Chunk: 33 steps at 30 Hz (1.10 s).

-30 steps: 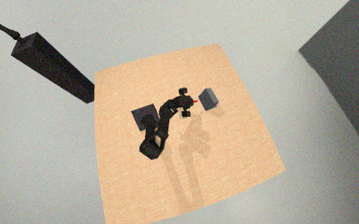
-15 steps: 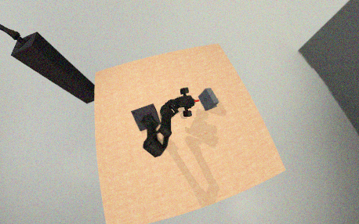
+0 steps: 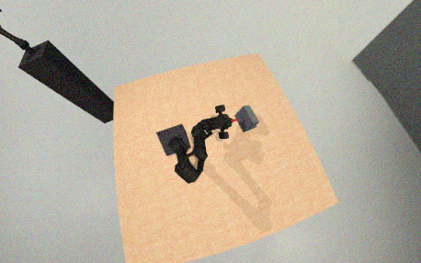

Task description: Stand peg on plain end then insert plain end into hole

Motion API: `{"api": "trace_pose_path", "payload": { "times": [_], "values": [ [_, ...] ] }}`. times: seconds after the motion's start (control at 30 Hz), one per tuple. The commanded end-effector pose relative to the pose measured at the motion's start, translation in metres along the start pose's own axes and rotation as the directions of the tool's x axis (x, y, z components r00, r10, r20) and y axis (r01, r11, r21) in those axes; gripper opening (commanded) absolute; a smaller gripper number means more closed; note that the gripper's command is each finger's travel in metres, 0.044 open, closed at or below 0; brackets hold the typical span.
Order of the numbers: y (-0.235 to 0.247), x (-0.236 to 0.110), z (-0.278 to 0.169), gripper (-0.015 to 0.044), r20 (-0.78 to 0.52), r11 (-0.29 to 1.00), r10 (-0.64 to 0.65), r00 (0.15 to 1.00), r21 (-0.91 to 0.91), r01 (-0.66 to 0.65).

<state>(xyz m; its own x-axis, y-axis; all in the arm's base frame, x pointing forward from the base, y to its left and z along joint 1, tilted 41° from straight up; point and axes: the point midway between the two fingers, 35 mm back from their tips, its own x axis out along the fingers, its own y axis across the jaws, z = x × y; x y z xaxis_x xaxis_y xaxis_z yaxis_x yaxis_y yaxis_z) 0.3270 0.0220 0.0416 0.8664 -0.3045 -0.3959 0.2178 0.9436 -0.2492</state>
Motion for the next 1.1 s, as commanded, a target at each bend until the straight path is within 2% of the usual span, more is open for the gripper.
{"api": "trace_pose_path", "payload": {
  "times": [0.0, 1.07],
  "values": [
    [0.001, 0.003, 0.001, 0.0000, 0.014, 1.000, 0.010, 1.000, -0.001, -0.010],
    [-0.003, 0.020, 0.003, 0.0000, 0.081, 1.000, 0.021, 0.996, 0.011, -0.022]
  ]
}}
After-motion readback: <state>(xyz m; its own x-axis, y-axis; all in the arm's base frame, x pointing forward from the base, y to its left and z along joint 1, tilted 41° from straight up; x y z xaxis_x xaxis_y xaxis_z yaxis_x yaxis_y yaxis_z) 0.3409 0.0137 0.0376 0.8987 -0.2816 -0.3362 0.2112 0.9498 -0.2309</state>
